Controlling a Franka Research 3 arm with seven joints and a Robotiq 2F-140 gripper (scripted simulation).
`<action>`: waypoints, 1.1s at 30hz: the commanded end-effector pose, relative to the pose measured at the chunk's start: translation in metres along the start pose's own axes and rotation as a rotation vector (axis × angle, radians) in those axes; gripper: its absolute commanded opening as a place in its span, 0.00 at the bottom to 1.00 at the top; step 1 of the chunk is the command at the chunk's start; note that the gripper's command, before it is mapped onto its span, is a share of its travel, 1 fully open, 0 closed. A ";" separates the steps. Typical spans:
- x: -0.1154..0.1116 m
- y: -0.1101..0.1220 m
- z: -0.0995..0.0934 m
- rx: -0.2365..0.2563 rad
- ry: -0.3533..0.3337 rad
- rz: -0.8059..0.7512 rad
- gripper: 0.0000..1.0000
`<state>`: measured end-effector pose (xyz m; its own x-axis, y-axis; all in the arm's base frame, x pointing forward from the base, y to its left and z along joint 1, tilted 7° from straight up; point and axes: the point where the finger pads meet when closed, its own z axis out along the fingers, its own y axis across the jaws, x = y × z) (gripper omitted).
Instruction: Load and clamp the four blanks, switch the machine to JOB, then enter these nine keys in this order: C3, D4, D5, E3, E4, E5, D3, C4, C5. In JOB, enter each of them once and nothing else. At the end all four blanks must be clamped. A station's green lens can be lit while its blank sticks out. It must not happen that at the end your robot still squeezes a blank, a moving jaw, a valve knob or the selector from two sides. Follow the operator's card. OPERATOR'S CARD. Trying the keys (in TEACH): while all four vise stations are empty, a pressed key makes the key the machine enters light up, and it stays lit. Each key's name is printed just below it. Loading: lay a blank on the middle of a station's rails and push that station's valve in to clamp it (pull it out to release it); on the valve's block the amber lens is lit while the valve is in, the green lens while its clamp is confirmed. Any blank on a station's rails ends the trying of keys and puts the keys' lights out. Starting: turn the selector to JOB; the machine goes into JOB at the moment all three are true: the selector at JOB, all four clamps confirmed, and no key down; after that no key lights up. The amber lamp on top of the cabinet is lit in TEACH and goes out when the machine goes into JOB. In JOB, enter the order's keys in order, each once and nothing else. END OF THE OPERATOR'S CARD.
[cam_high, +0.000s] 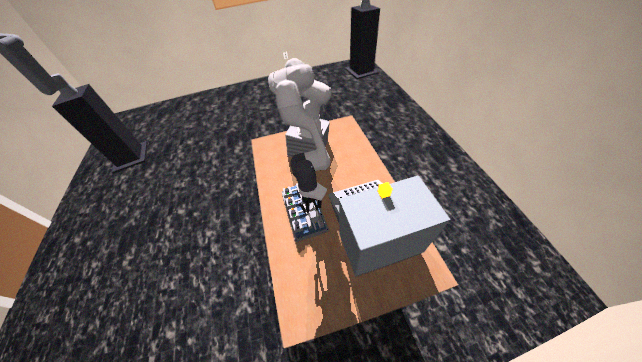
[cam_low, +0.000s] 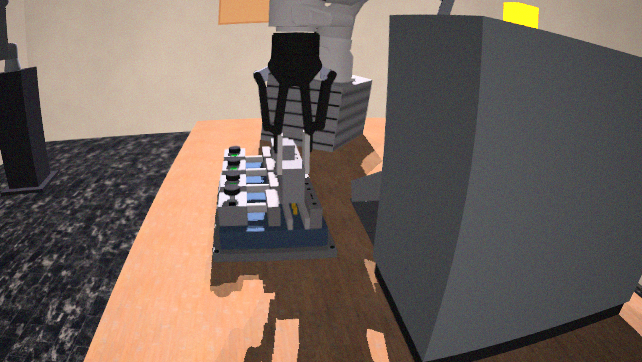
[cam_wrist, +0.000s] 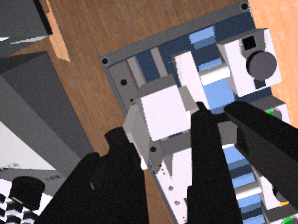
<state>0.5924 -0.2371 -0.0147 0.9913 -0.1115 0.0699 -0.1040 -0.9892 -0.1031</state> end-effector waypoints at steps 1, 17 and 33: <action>0.002 0.002 -0.001 -0.003 0.005 0.005 0.00; 0.002 0.002 0.006 -0.003 0.005 0.006 0.00; 0.002 0.002 0.011 -0.003 0.005 0.006 0.00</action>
<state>0.5926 -0.2361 -0.0264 0.9911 -0.1145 0.0684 -0.1070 -0.9887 -0.1046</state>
